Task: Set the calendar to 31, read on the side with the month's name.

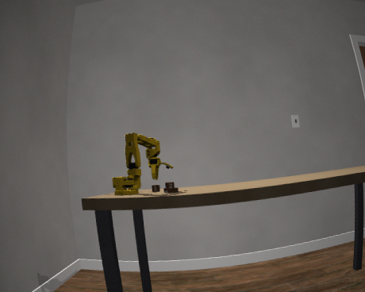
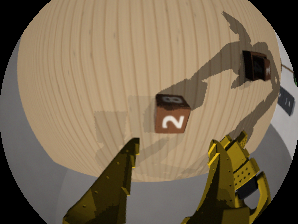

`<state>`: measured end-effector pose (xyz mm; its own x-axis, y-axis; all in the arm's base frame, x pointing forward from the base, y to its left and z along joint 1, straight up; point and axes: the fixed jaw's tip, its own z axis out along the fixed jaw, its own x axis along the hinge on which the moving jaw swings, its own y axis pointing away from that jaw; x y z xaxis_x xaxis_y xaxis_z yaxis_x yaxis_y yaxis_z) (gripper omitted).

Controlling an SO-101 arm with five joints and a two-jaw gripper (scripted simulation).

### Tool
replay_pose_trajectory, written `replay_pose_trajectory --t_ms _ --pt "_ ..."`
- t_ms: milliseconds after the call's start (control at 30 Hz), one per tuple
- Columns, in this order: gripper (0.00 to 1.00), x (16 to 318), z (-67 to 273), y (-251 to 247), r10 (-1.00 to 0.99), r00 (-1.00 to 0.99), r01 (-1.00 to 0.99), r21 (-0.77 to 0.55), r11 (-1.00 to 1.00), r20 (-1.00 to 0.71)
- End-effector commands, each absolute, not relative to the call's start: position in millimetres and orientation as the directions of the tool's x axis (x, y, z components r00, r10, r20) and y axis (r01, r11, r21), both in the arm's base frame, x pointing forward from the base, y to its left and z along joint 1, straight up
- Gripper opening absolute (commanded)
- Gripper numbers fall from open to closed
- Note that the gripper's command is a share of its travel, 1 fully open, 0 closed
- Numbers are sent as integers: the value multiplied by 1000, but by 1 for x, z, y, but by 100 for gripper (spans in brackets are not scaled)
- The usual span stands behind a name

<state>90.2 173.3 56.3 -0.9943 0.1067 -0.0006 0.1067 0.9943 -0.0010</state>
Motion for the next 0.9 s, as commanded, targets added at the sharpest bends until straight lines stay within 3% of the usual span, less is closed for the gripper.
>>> replay_pose_trajectory --t_ms 0,867 --pt "35 94 62 180 120 -993 120 42 992 -17" --pt "35 95 51 181 121 -993 120 42 992 -17"
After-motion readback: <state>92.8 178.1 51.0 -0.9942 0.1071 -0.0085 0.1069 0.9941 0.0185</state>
